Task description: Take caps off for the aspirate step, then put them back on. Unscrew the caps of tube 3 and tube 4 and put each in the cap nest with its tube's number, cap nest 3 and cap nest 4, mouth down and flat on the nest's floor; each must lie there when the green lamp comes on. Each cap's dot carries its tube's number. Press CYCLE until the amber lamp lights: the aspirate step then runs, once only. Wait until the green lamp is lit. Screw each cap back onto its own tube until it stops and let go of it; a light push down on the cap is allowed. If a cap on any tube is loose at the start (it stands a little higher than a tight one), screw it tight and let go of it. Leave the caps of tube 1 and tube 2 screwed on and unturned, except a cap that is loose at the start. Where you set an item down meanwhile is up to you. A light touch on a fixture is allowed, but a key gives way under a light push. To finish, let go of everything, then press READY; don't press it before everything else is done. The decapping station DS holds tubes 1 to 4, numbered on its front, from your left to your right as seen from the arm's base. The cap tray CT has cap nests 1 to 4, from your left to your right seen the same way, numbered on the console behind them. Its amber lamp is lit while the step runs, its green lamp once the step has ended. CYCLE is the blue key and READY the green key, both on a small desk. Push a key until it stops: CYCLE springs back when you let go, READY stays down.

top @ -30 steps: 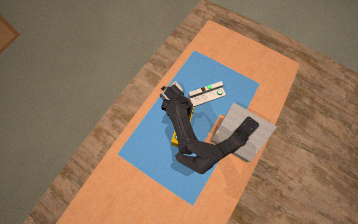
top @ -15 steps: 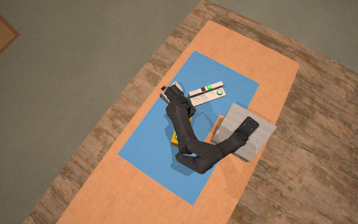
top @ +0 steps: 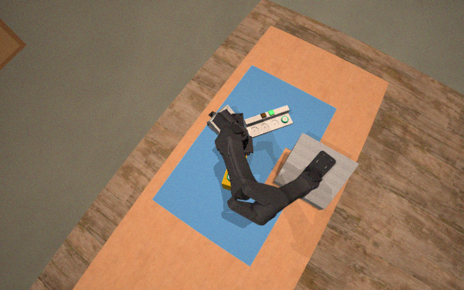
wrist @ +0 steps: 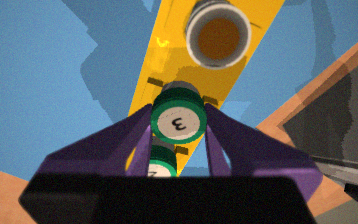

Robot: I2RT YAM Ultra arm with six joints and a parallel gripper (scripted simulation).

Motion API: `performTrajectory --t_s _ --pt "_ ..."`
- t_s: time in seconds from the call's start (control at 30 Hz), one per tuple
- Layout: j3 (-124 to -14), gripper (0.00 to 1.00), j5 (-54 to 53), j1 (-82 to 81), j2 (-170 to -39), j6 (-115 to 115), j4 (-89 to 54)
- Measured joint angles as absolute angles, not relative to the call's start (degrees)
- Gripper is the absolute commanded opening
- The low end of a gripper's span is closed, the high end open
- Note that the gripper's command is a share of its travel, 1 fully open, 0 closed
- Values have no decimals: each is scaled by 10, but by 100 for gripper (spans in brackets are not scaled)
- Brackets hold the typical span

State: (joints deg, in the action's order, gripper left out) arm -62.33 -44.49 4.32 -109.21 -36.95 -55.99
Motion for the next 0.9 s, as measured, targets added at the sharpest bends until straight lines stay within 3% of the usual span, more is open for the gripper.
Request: performTrajectory --t_s 0.3,0.33,0.9 --pt "-623 0 -445 43 -1092 -464 -560" --pt "-623 49 -445 43 -1092 -467 -560" --pt "-629 49 -443 47 -1092 -473 -575"
